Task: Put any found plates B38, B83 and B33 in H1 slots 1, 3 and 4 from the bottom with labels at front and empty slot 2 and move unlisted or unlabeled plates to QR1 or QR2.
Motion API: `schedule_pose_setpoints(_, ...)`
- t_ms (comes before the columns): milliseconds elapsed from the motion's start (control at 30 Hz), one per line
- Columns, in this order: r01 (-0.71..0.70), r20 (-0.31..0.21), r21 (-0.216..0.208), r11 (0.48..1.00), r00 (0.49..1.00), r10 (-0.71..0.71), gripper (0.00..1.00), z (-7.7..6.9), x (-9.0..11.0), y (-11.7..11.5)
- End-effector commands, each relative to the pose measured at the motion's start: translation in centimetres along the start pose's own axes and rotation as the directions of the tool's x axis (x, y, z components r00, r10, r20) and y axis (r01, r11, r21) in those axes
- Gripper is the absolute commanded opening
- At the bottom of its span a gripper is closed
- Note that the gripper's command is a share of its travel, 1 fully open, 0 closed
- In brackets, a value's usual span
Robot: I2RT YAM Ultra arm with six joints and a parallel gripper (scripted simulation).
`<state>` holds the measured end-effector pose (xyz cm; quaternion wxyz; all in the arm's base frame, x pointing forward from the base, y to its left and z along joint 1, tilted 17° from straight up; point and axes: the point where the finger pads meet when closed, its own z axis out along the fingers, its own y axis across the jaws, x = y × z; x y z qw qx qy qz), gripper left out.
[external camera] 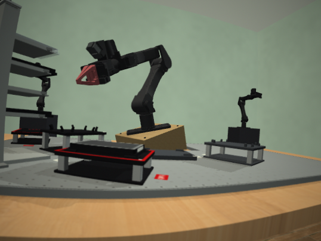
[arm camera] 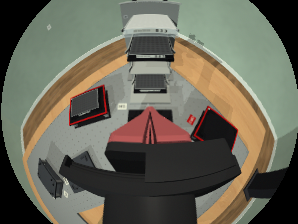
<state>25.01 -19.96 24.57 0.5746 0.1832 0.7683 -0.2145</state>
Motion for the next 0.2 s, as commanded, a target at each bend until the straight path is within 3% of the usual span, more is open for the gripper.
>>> schedule_pose_setpoints(0, 0.002, 0.007, 0.001, 1.0, 1.0, -0.002, 0.0, -0.1, -0.29, -0.03)
schedule_pose_setpoints(167, 0.002, 0.007, 0.001, 1.0, 1.0, -0.002, 0.0, -0.1, -0.29, -0.03)
